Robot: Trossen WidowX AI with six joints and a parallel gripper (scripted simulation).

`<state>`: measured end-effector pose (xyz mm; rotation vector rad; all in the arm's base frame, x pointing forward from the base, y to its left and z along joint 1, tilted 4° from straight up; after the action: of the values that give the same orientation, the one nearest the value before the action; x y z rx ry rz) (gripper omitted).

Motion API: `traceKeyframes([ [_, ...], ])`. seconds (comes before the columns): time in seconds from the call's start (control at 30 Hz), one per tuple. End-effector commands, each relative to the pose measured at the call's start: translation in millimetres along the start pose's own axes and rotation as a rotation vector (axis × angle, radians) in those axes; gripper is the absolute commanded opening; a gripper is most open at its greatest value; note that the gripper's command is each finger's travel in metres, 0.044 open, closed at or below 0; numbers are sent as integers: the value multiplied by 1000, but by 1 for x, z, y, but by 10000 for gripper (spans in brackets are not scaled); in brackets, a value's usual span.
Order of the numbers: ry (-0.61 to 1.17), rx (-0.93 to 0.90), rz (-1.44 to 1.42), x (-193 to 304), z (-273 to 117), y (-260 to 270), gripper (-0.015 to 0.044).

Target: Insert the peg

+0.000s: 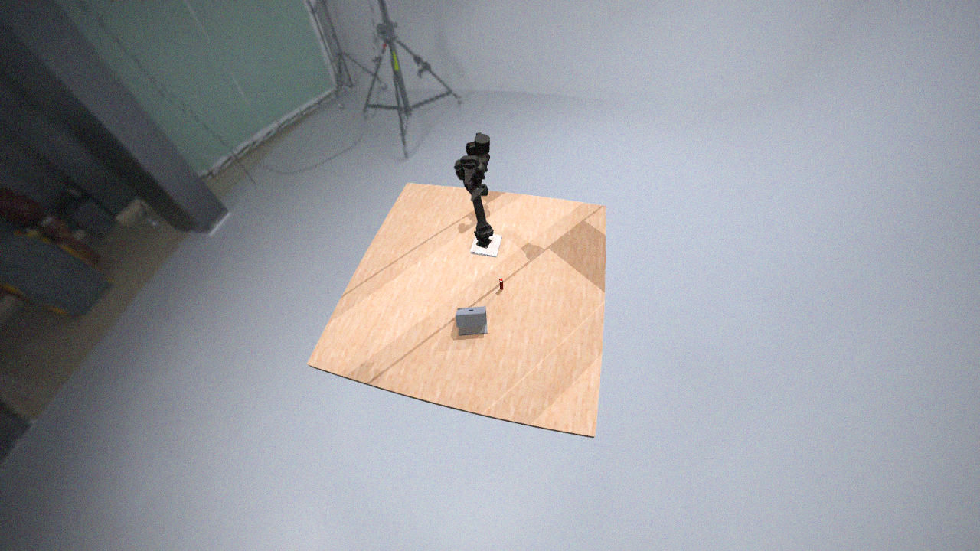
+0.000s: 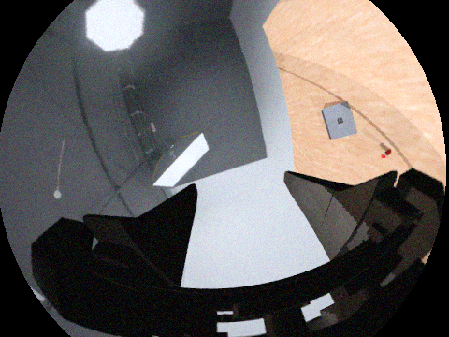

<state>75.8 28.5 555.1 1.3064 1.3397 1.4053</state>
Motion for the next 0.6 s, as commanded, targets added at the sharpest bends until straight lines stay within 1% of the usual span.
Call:
traceKeyframes([
  [0.0,1,3,-6,1,1,0,426],
  [0.03,3,10,-23,2,3,-2,440],
  [0.57,121,239,-544,45,68,-51,440],
])
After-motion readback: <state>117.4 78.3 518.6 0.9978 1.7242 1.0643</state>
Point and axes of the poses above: the point midway between the two fingers, 35 mm back from their tips, its own z axis out along the fingers, its own y axis across the jaws, x = y × z, the point moved 9 cm from there along -z, back along the fingers, and after that the axes turned 2 degrees about -z, right-handed, at the moved point
